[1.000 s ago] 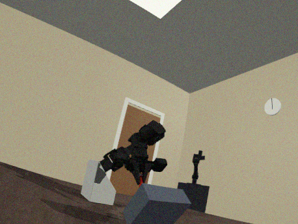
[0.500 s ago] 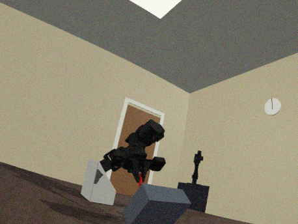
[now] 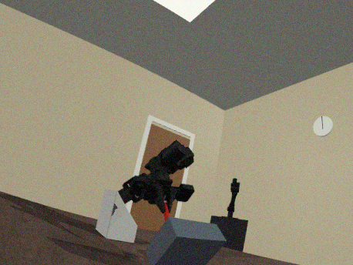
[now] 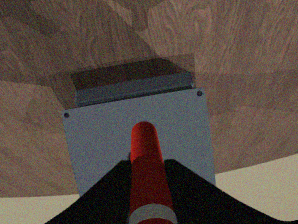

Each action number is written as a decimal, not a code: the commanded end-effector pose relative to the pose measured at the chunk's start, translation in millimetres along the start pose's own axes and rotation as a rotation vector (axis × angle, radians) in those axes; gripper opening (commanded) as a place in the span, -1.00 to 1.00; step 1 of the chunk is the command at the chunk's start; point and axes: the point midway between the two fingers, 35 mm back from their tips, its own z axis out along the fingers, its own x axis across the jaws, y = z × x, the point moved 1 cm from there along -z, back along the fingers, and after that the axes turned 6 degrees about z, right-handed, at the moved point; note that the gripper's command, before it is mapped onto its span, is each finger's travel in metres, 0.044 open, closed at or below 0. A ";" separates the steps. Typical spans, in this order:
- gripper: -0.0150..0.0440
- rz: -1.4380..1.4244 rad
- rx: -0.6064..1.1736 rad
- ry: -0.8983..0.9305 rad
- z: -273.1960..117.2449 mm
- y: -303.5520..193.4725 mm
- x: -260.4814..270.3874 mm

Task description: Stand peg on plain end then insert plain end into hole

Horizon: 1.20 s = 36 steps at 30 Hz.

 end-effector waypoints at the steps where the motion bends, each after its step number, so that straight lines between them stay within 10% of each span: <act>1: -0.49 -0.016 0.021 -0.004 -1.2 -1.1 2.4; 36: -0.49 -0.102 0.131 -0.029 15.1 -19.3 5.0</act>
